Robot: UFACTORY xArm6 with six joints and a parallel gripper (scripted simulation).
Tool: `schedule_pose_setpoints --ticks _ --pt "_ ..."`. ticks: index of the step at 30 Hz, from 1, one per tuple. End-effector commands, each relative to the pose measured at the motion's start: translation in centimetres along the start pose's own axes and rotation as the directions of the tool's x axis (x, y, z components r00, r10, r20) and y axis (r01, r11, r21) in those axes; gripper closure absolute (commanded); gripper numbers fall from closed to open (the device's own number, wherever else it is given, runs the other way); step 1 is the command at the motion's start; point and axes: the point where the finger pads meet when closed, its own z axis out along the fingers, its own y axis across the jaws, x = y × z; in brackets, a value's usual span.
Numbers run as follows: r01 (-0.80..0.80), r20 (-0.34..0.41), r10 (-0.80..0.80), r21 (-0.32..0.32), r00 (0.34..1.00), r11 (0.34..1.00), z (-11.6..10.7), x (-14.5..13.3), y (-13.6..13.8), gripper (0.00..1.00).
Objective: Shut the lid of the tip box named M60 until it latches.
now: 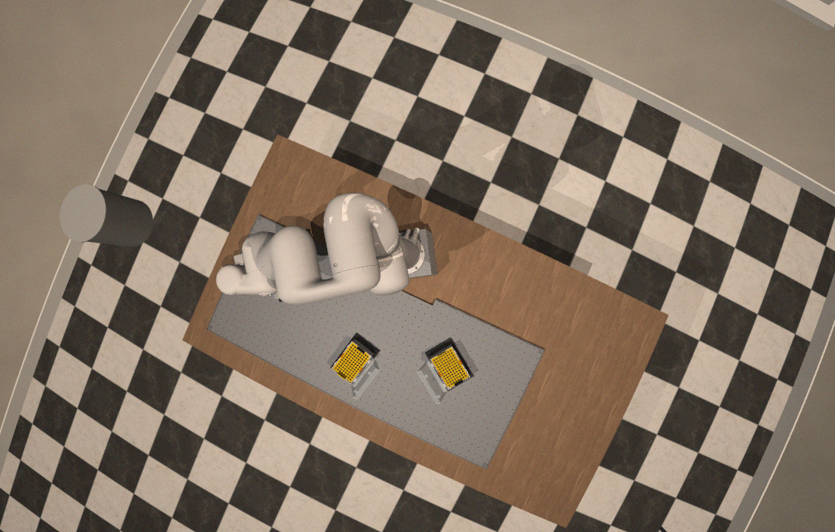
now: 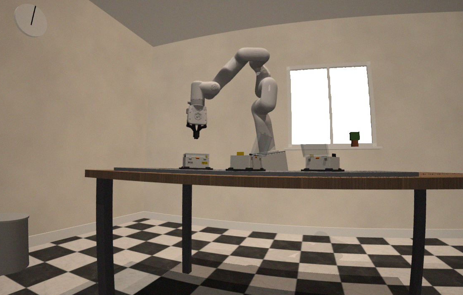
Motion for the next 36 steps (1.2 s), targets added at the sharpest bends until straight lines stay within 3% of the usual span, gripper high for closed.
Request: schedule_pose_setpoints --ticks 1,19,36 --pt "0.000 -0.001 0.000 0.004 1.000 1.000 0.8 -0.8 -0.2 1.00" --pt "0.000 0.000 0.000 0.004 1.000 1.000 3.9 -3.8 -0.2 1.00" --pt "0.000 0.000 0.000 0.004 1.000 1.000 4.1 -3.9 -0.2 1.00"
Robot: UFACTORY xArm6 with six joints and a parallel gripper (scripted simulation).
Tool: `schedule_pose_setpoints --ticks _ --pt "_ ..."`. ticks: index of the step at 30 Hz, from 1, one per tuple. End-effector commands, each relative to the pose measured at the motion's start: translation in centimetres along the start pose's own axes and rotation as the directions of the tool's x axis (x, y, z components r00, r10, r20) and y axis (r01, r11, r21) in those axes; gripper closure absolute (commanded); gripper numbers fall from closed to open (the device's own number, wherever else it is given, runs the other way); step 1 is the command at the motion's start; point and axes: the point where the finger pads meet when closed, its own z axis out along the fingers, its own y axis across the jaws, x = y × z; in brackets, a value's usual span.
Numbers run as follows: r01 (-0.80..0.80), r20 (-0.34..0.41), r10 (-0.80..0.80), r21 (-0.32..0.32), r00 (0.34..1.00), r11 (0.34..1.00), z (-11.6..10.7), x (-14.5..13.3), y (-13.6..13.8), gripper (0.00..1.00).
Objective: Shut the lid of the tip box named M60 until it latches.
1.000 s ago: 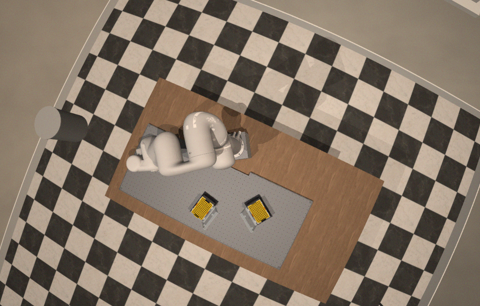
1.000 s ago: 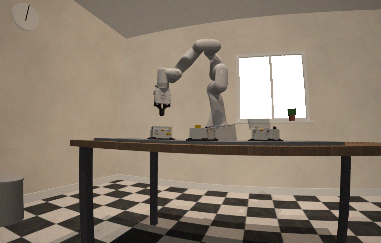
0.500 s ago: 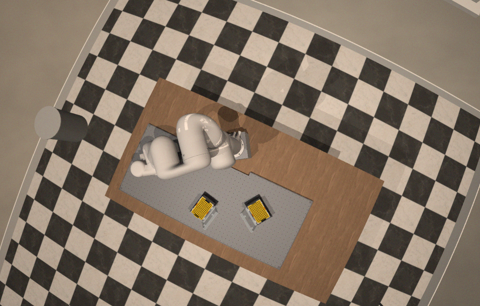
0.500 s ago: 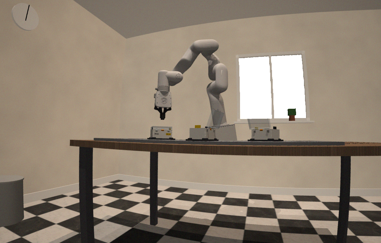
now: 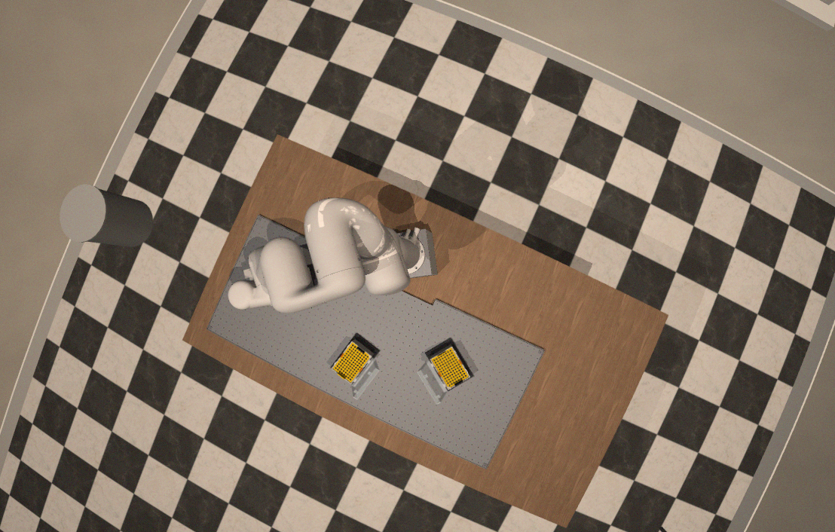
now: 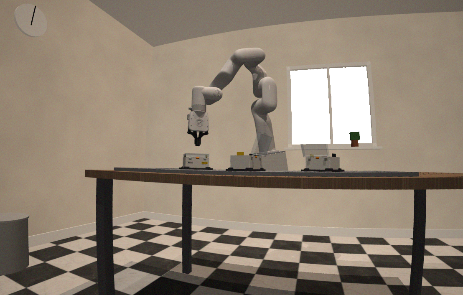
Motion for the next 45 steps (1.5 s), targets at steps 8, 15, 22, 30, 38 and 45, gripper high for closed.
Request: schedule_pose_setpoints --ticks 8,15,22,30,38,45 --pt "0.000 0.000 0.000 0.003 1.000 1.000 1.1 0.0 -0.1 1.00" --pt "0.000 0.000 0.000 0.003 1.000 1.000 2.2 0.0 -0.1 1.00" --pt "0.000 0.000 0.000 0.003 1.000 1.000 2.9 0.0 -0.1 1.00" --pt "0.000 0.000 0.000 0.003 1.000 1.000 2.9 0.0 -0.1 1.00" --pt "0.000 0.000 0.000 0.003 1.000 1.000 3.1 0.0 -0.1 1.00" --pt "0.000 0.000 0.000 0.003 1.000 1.000 3.3 0.0 -0.1 1.00"
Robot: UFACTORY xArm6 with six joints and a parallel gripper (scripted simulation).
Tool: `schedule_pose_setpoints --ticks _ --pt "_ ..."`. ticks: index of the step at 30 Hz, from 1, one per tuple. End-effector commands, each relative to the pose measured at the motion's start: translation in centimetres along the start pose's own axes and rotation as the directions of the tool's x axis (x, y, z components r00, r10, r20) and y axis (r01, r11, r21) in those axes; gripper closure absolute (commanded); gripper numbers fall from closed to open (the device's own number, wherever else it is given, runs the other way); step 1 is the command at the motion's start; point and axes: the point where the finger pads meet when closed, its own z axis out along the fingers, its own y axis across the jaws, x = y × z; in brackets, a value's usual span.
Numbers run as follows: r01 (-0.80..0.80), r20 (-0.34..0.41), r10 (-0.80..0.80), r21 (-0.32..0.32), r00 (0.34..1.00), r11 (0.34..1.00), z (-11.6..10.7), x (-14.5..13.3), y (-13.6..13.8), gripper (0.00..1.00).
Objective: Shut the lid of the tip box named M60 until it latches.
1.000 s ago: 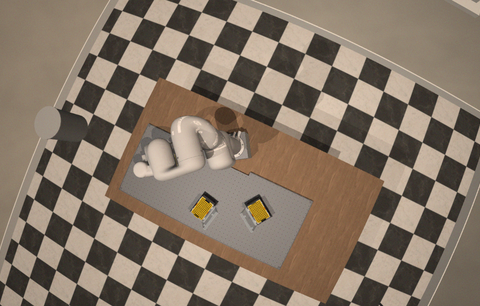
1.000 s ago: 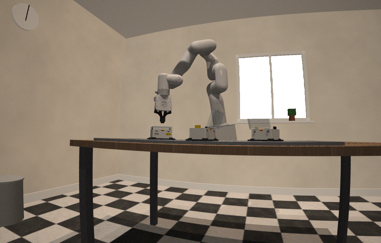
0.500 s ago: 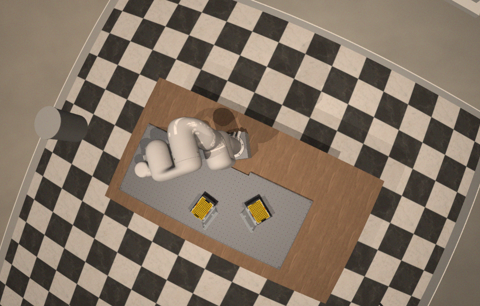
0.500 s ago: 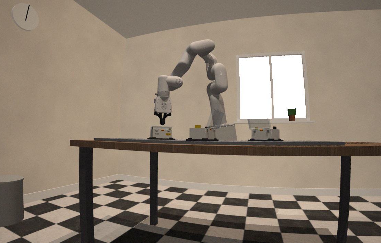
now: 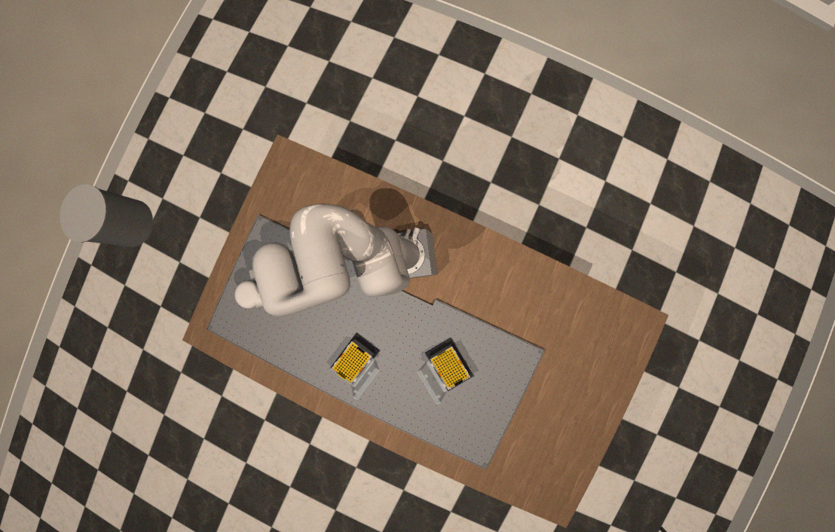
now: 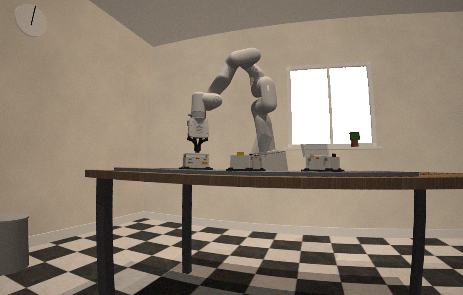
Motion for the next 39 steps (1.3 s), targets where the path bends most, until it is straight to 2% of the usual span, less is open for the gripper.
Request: schedule_pose_setpoints --ticks 1,39 --pt "0.000 0.000 0.000 0.004 1.000 1.000 0.02 -0.01 -0.14 1.00" --pt "0.000 0.000 0.000 0.004 1.000 1.000 0.80 -0.01 -0.15 1.00"
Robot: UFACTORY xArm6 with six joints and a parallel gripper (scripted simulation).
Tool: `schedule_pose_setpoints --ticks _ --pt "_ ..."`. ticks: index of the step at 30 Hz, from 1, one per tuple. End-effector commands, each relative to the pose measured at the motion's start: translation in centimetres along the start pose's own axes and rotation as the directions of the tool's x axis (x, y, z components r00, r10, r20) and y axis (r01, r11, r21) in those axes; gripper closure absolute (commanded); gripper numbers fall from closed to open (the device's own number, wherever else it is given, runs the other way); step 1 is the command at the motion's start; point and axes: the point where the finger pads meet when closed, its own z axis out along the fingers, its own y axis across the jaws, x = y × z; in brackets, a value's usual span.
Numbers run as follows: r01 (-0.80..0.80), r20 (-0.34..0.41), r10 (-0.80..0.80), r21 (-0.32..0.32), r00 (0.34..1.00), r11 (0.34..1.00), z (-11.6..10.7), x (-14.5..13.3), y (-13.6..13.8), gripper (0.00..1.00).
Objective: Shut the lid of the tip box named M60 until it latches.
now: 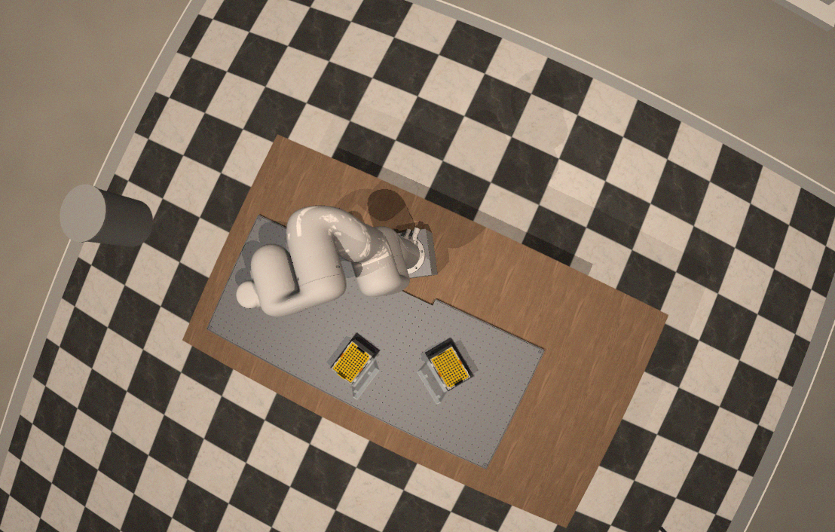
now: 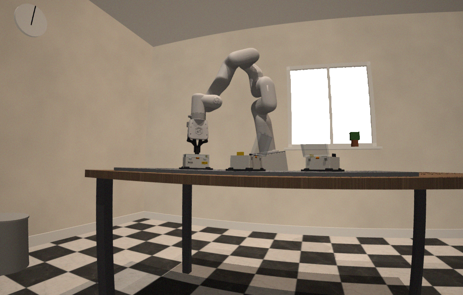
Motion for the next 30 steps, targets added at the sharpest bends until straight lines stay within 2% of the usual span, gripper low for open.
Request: schedule_pose_setpoints --ticks 1,19,30 --pt "0.000 0.000 0.000 -0.001 1.000 1.000 0.0 0.0 0.0 1.00" --pt "0.000 0.000 0.000 -0.001 1.000 1.000 0.0 0.0 0.0 1.00" --pt "0.000 0.000 0.000 -0.001 1.000 1.000 -1.5 0.0 0.0 1.00"
